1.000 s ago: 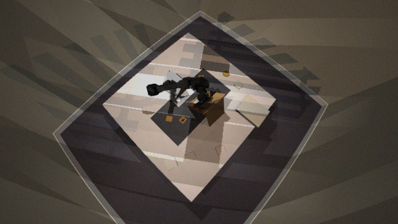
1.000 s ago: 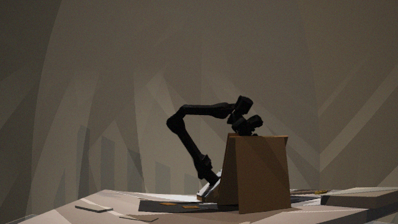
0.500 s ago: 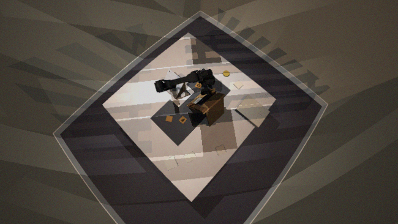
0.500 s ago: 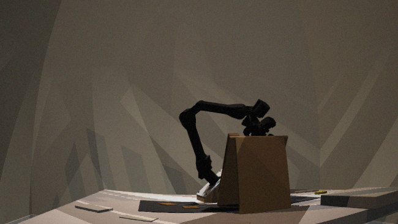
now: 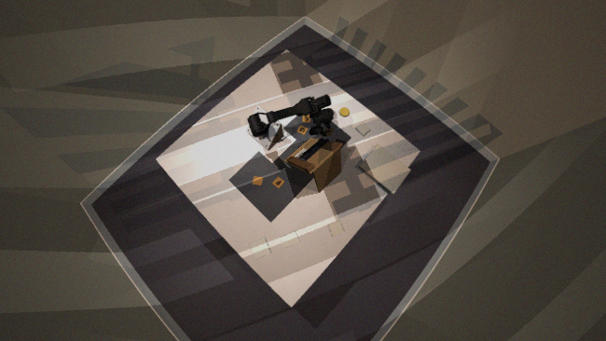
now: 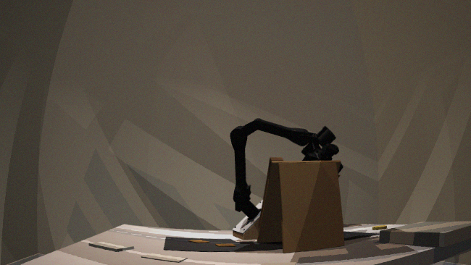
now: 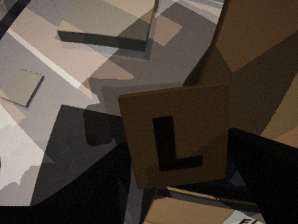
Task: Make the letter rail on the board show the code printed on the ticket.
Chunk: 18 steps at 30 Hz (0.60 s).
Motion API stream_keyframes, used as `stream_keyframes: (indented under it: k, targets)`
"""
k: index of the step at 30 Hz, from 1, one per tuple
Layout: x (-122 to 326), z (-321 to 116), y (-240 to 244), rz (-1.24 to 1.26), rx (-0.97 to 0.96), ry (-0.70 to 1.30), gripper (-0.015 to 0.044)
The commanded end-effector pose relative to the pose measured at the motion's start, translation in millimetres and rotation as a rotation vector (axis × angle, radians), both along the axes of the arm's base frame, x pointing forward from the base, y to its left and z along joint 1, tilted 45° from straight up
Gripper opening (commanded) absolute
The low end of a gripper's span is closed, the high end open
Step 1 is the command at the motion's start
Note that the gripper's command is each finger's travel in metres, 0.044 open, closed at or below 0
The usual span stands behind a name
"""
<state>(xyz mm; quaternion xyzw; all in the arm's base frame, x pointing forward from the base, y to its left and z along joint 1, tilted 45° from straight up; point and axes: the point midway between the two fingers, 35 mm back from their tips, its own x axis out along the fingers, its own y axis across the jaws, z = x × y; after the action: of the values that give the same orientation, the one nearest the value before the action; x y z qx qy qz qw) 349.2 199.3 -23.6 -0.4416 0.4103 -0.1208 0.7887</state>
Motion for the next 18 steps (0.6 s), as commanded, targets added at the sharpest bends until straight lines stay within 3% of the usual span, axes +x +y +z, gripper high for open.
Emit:
stream_keyframes:
  k: [1,18]
  targets:
    - [-0.3,-10.7,9.9,-0.026,0.028,-0.060,0.0000]
    - [-20.6,-76.3,34.9,-0.122,0.143,-0.307,0.0000]
